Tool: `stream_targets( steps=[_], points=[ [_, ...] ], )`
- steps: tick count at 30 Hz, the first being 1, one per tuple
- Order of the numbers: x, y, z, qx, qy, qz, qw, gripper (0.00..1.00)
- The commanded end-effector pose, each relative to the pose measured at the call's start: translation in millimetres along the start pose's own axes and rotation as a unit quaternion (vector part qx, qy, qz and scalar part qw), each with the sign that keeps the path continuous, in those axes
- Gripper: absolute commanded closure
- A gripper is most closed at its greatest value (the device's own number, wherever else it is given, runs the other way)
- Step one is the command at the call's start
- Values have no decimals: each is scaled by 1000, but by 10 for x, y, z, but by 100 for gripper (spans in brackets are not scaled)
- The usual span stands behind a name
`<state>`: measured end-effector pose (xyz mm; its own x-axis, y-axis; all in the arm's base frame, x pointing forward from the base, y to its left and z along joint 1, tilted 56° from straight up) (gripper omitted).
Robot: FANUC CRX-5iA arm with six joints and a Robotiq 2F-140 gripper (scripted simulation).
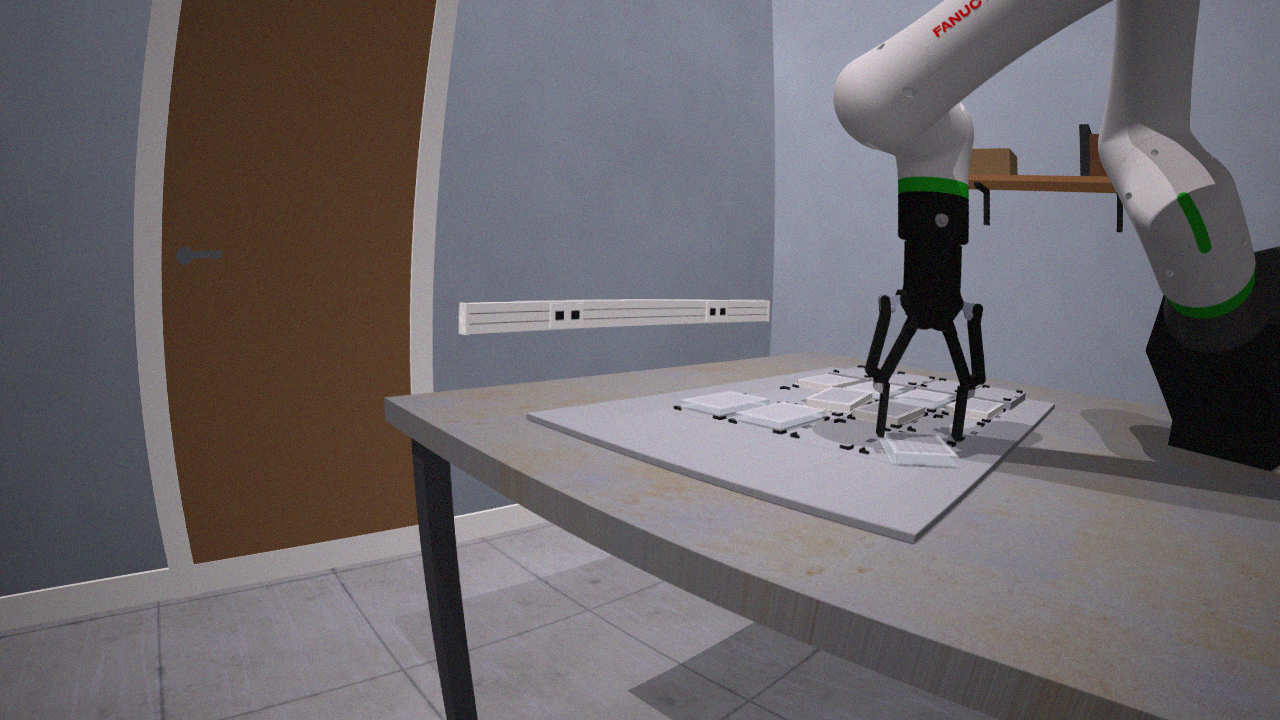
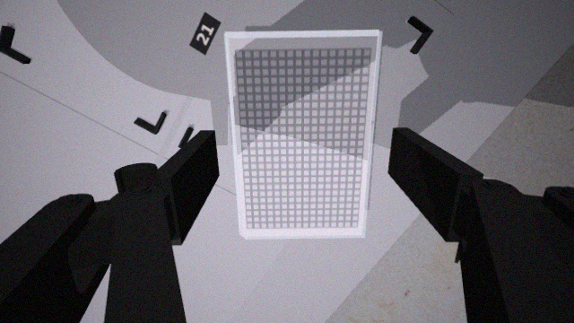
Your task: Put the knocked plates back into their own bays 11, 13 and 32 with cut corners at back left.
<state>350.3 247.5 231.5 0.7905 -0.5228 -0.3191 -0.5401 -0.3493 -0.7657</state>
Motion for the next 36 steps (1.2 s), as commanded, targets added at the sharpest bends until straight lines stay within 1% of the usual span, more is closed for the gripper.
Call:
stream_targets(
  steps=[1,11,22,36],
  points=[
    [3,-4,48,0,0,0,1000,30],
    [3,-4,155,0,0,0,1000,30],
    [3,-5,154,0,0,0,1000,30],
    [3,-5,154,0,0,0,1000,35]
  ],
)
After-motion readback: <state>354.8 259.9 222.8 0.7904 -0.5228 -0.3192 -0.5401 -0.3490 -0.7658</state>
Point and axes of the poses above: the point where the finger pads meet when closed, its own z axis out along the fingers, its own y axis across the jaws, x = y × z, the point moved 1 cm from there along -z, back along the fingers, and after that the axes turned 13 degrees about -z, right-handed, at the moved point
